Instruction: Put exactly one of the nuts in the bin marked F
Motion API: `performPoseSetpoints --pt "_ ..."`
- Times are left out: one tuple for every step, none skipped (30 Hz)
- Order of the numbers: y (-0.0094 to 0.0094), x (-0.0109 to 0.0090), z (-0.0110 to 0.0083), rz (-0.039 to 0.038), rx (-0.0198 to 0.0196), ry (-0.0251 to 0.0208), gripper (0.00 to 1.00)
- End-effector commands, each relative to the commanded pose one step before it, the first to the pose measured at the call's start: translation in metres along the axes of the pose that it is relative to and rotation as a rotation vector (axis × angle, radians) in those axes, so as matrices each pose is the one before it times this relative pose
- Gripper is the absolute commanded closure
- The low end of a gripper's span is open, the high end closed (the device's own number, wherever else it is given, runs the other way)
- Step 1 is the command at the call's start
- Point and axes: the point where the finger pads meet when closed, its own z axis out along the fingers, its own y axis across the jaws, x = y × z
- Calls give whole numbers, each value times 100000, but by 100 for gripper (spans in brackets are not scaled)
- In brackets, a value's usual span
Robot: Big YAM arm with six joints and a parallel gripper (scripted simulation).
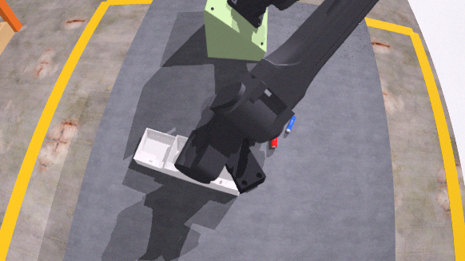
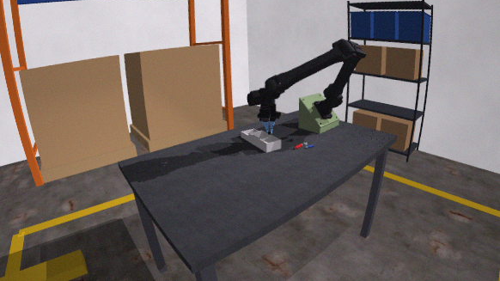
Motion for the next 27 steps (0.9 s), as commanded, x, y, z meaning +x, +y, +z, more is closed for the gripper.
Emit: performPoseSetpoints --pt "-1076 -1159 -1629 -15826 1611 -1559 89" --pt "12 4 11 -2457 -63 161 89" --pt "390 -286 112 -2452 -94 146 89" --pt "355 -327 102 -2344 -88 59 89" --pt "295 -205 286 -2197 -161 46 89" --pt "294 -202 304 -2075 -140 32 89" --pt "135 -29 103 -1947 -79 -45 89" --pt "76 -11 40 -1912 -77 -68 89" --pt "33 -52 13 -1965 -83 -43 89" --pt "-149 167 -228 -2003 26 -77 89" --pt "-200 244 -301 -2101 110 -59 89" --pt "-105 128 -166 -2222 88 -48 89" --pt "0 0 0 0 0 0 89" --pt "0 0 0 0 0 0 89" --pt "29 -67 38 -5769 94 -121 89" --pt "2 -145 46 -2031 23 -31 89" --pt "-1 -158 50 -2189 28 -35 89" --pt "-7 -155 47 -2107 31 -35 89" --pt "53 -153 110 -2049 -20 -50 89" --pt "-25 -154 36 -1965 33 -79 89" --pt "-35 -146 27 -1895 41 -96 89" --pt "-73 -69 -43 -1848 96 -133 89" --pt "-92 -35 -73 -1818 137 -133 89" --pt "-121 4 -116 -1807 195 -128 89" --pt "-121 -10 -104 -1800 213 -110 89" --pt "-110 -44 -71 -1787 208 -94 89" --pt "-107 -50 -62 -1758 221 -85 89"
